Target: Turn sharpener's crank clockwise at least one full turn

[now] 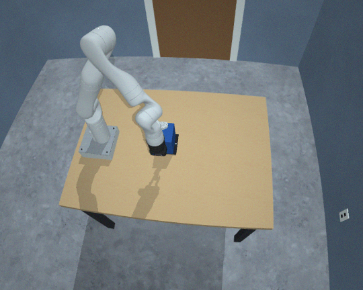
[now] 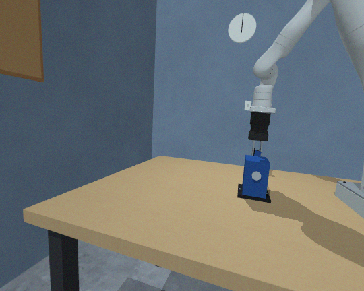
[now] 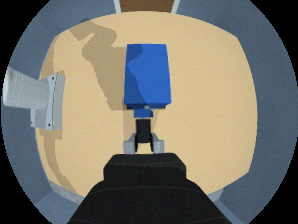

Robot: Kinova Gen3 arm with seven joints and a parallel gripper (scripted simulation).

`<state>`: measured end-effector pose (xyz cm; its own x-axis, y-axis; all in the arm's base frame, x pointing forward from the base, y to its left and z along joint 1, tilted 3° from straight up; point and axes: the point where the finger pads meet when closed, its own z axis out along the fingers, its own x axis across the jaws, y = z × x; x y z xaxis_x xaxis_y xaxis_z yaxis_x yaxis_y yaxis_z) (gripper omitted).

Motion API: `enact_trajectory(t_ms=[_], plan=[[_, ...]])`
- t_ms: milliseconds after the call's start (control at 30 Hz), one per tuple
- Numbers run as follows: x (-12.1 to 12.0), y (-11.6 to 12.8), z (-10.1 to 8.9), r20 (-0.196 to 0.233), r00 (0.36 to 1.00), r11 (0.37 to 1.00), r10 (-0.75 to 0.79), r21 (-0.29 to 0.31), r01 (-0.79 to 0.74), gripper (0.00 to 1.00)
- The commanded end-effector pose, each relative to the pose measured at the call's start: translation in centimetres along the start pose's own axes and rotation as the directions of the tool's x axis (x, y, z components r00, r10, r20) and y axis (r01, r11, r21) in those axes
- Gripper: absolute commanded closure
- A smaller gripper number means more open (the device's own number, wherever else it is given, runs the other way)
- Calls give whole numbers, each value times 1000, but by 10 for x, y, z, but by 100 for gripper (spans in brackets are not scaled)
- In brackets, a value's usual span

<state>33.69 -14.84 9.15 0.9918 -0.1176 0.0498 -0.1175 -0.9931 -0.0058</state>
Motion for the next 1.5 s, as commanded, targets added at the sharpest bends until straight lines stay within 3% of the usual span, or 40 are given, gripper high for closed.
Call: enact_trajectory(t_ms=[0, 467, 633, 1467], plan=[[0, -1, 1, 6, 1000, 1000, 0, -1, 0, 100], [0, -1, 1, 6, 1000, 1000, 0, -1, 0, 100], [11, 0, -1, 1, 1000, 1000, -2, -3, 2, 100], [8, -1, 0, 6, 1000, 1000, 0, -1, 0, 100]])
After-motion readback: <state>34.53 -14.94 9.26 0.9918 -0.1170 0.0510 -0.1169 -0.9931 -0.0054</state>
